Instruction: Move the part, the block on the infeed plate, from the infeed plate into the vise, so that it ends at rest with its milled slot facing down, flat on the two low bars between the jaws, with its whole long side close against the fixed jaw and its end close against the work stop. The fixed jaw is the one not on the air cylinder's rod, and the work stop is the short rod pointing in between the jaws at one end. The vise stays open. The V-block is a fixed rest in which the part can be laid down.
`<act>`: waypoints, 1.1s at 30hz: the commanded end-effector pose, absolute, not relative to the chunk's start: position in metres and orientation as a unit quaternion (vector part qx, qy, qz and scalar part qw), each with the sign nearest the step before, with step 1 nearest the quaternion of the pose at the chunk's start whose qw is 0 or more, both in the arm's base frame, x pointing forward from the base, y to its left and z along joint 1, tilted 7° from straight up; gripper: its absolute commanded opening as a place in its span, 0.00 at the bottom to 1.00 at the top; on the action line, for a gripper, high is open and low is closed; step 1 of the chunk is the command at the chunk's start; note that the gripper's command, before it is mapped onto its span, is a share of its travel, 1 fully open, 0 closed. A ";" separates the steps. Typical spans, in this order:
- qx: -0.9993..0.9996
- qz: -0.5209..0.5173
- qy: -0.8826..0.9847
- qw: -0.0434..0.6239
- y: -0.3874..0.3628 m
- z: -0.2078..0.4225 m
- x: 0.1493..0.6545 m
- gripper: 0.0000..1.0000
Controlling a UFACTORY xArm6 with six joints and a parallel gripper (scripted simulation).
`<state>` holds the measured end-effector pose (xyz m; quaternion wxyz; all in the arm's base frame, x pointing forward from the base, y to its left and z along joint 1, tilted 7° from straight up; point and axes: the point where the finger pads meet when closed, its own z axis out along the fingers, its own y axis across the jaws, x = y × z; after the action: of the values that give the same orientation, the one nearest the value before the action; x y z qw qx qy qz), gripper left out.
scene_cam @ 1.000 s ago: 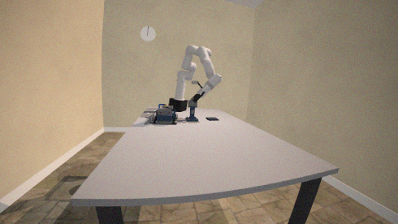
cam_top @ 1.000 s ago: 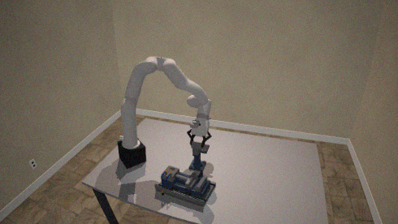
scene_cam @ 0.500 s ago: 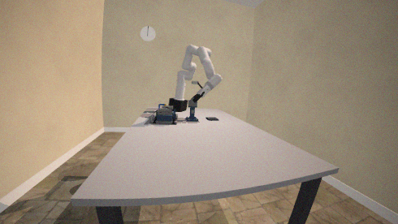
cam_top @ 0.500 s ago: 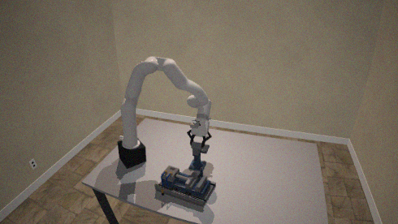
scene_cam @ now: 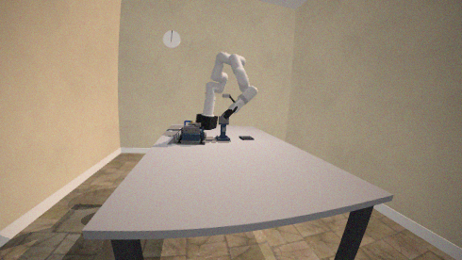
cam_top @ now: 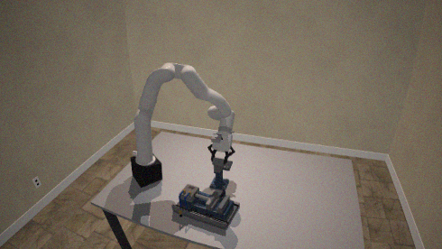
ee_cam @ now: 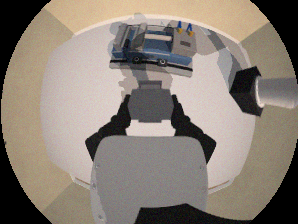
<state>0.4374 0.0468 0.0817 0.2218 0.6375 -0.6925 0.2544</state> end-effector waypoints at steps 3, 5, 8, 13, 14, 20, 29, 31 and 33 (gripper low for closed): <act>0.637 0.255 -0.693 0.220 0.047 0.083 0.439 0.00; 0.637 0.255 -0.693 0.220 0.047 0.083 0.439 0.89; 0.637 0.255 -0.693 0.220 0.047 0.083 0.439 0.89; 0.637 0.255 -0.693 0.220 0.047 0.083 0.439 0.89; 0.637 0.255 -0.693 0.220 0.047 0.083 0.439 0.89; 0.637 0.255 -0.693 0.220 0.047 0.083 0.439 0.89; 0.637 0.255 -0.693 0.220 0.047 0.083 0.439 0.89; 0.637 0.255 -0.693 0.220 0.047 0.083 0.439 0.89; 0.637 0.255 -0.693 0.220 0.047 0.083 0.439 0.89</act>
<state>0.4374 0.0468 0.0817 0.2218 0.6375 -0.6926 0.2545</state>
